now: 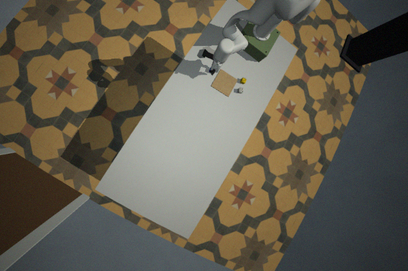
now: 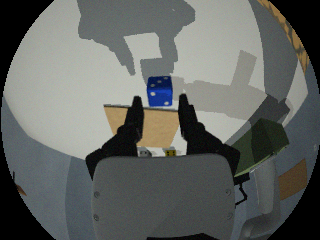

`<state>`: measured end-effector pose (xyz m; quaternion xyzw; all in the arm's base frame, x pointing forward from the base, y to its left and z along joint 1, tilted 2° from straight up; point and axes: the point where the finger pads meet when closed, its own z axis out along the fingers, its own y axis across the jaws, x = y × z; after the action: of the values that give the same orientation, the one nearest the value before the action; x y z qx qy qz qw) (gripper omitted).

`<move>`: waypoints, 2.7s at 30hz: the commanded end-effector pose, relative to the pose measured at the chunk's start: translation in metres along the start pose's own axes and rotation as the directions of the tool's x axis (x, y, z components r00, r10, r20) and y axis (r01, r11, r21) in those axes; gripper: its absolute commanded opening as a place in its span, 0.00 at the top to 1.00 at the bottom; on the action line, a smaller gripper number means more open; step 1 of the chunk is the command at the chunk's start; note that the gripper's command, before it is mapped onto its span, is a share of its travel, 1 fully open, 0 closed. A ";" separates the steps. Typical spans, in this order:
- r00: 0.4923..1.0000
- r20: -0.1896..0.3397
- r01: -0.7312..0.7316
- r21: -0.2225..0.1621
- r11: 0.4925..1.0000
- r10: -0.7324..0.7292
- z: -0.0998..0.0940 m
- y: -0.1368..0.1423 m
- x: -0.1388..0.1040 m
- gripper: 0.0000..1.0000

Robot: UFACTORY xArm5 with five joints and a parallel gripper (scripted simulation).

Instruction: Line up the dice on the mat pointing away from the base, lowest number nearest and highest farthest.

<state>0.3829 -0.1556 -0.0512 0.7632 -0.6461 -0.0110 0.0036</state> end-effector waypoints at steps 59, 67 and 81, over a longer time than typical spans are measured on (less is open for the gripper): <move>1.000 -0.002 0.000 0.003 1.000 0.000 0.033 -0.001 0.000 0.53; 1.000 -0.002 0.000 0.003 1.000 0.000 0.033 -0.001 0.000 0.53; 1.000 -0.002 0.000 0.003 1.000 0.000 0.033 -0.001 0.000 0.73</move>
<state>0.3823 -0.1549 -0.0854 0.7632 -0.6461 -0.0108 0.0036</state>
